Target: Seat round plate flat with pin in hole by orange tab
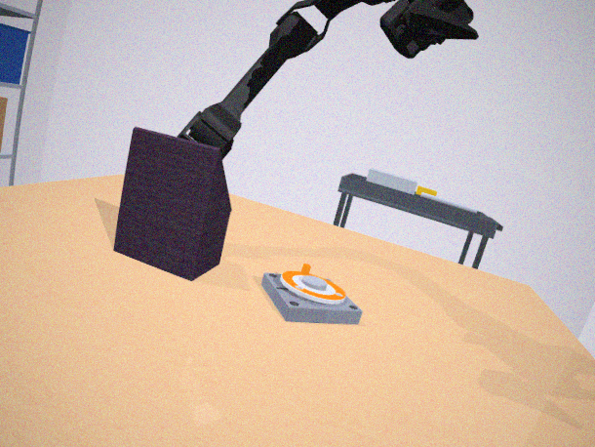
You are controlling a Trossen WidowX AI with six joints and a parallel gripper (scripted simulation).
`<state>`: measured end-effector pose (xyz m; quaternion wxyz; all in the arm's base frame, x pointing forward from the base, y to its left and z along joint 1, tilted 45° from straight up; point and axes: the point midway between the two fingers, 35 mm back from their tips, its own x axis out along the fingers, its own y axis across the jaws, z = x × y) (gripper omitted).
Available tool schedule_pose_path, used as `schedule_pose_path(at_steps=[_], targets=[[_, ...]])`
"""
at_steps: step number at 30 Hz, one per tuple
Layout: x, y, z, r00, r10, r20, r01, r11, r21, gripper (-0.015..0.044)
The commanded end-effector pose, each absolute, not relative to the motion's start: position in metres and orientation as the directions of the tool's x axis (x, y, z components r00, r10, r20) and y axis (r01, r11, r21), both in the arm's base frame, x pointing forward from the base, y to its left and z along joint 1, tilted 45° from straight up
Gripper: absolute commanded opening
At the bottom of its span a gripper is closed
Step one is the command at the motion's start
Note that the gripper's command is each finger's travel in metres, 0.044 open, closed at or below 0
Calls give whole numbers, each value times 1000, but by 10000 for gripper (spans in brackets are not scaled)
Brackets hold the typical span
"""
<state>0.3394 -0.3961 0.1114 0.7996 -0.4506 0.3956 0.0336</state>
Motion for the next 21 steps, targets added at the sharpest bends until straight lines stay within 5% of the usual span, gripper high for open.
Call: schedule_pose_path(at_steps=[1,8,10,15,21], targets=[[341,-390,109,685,-286,-670,-411,609,-679,374],[355,-240,53,590,132,-796,-415,896,-159,190],[353,-222,48,568,180,-803,-403,912,-81,138],[317,-100,23,357,488,-797,-228,872,432,6],[265,-5,23,109,691,-715,67,712,698,0]])
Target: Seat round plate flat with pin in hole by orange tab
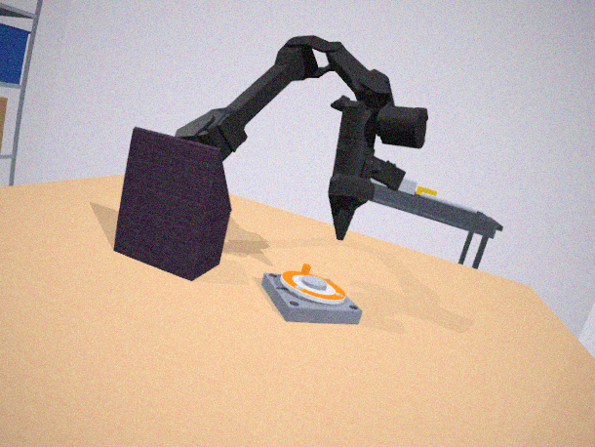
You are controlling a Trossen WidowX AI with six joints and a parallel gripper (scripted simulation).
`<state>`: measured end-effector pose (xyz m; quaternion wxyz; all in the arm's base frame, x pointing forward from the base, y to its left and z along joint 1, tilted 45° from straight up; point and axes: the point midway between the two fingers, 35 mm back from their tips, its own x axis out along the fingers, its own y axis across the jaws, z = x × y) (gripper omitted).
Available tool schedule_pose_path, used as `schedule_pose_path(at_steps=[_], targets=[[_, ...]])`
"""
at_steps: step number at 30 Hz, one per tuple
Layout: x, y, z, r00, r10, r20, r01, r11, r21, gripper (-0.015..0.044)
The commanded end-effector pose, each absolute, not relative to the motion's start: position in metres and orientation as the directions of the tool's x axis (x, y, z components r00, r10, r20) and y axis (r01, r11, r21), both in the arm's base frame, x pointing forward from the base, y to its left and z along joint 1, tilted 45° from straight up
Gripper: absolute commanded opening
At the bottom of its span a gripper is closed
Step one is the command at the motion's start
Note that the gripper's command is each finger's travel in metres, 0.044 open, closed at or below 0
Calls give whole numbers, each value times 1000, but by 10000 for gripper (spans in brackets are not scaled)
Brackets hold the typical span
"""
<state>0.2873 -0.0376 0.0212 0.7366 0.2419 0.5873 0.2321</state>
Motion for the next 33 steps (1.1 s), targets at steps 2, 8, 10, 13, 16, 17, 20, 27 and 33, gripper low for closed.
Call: schedule_pose_path(at_steps=[2,8,10,13,16,17,20,27,33], targets=[[262,-1,23,97,698,-710,84,705,704,0],[267,2,22,97,698,-710,84,705,704,0],[269,7,16,97,697,-710,84,705,704,0],[271,17,5,97,697,-710,84,705,704,0],[272,28,-5,97,698,-709,84,704,705,0],[272,31,-7,97,699,-709,84,704,705,0],[272,33,-9,97,699,-708,84,703,706,0],[266,33,-11,97,699,-708,84,703,706,0],[258,32,-13,96,699,-708,84,704,706,0]])
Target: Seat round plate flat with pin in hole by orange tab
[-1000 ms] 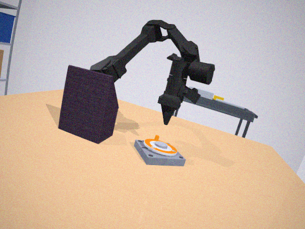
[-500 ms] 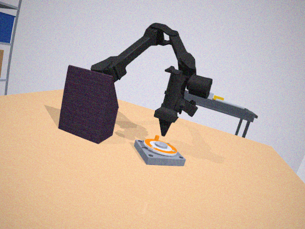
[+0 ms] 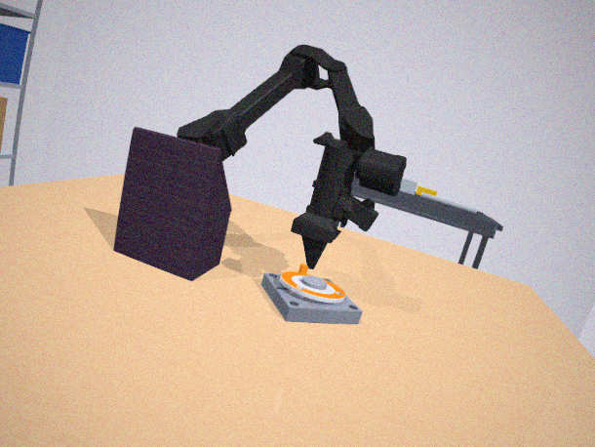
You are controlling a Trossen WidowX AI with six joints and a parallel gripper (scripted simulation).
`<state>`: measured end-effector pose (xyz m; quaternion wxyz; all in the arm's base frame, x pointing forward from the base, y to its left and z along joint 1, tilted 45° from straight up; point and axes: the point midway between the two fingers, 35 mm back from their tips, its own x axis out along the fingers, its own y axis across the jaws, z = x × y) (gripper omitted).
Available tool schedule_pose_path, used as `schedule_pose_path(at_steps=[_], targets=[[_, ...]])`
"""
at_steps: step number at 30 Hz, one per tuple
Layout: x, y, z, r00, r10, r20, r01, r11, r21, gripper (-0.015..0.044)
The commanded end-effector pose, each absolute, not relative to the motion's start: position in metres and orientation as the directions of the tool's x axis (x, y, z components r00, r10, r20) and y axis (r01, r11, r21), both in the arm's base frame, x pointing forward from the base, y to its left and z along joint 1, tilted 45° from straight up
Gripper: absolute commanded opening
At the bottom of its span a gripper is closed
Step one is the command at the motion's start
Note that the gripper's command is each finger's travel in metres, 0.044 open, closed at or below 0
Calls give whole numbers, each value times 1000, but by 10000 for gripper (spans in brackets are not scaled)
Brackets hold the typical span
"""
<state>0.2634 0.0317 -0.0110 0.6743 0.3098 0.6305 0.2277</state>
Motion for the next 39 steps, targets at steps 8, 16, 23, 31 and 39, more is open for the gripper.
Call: schedule_pose_path(at_steps=[8,16,23,31,39], targets=[[248,30,-18,96,699,-709,85,704,706,0],[239,24,-24,96,699,-709,85,704,705,0],[232,18,-30,96,699,-709,85,704,705,0],[227,10,-37,96,698,-710,85,704,705,0],[227,1,-44,96,698,-710,85,705,704,0]])
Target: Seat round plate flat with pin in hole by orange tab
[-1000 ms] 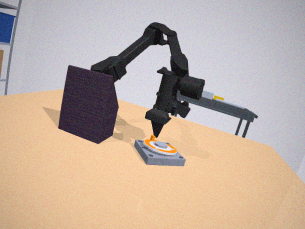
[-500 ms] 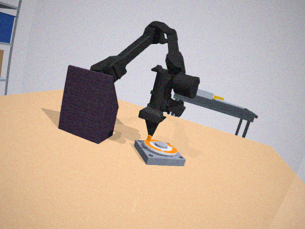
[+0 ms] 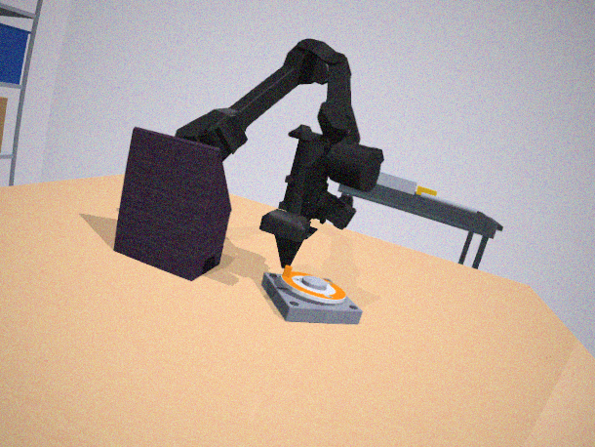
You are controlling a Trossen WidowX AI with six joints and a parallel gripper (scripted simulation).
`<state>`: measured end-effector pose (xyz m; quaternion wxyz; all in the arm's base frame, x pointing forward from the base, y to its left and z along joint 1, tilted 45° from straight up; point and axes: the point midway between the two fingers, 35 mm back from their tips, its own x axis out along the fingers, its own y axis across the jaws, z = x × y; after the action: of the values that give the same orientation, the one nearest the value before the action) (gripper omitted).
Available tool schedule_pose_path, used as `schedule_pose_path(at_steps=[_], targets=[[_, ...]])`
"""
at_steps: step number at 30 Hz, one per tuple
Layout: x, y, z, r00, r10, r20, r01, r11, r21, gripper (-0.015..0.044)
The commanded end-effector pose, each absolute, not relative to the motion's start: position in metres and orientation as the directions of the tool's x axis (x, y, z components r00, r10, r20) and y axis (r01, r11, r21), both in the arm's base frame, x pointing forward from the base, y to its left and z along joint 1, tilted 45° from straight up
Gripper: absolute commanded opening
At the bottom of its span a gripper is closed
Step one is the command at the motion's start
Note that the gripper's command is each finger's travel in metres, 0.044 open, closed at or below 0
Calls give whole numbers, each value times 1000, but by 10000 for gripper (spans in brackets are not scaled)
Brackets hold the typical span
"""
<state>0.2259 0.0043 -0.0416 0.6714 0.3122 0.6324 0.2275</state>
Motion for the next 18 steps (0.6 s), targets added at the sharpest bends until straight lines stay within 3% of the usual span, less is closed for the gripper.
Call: schedule_pose_path(at_steps=[1,18], targets=[[227,0,-45,96,698,-710,85,705,704,0],[227,-10,-53,96,697,-710,85,705,704,0]])
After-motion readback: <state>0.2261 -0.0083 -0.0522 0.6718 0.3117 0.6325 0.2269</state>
